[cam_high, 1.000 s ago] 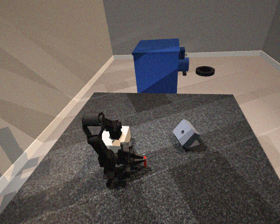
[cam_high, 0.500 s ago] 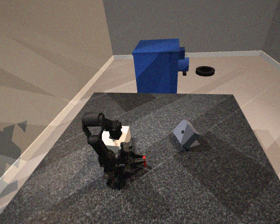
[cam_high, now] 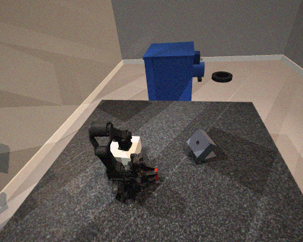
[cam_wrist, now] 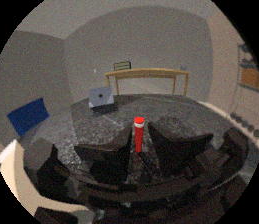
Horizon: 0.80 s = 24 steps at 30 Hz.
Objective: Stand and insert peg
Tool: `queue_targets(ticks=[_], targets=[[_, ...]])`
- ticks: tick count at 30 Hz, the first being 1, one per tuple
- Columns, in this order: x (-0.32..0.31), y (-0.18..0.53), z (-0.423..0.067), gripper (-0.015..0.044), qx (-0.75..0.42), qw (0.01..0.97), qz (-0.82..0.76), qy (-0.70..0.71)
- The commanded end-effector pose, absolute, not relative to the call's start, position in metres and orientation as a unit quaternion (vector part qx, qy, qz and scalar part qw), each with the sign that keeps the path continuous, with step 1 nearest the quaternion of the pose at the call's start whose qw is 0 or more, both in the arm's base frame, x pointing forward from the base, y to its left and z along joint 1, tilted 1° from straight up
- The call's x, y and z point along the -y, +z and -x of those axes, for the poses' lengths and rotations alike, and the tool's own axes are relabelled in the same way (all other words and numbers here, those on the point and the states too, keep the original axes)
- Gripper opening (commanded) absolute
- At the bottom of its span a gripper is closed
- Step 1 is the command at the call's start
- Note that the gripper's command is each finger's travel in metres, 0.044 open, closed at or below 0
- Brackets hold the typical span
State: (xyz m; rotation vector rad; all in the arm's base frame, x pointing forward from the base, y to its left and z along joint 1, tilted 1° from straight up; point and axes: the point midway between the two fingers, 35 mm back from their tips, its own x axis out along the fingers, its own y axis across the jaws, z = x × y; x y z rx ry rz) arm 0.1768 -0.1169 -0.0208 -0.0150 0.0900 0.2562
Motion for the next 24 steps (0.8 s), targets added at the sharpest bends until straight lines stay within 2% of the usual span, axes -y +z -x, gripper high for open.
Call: queue_targets(ticks=[1,6,18,24], targets=[[0.1167,-0.0207,-0.1768,0.0130,-0.045,0.991,0.006,0.128],[0.1167,-0.0207,-0.1768,0.0130,-0.045,0.991,0.006,0.128],[0.1167,-0.0207,-0.1768,0.0440,-0.045,0.991,0.006,0.128],[0.1167,-0.0207,-0.1768,0.0440,-0.045,0.991,0.006,0.128]])
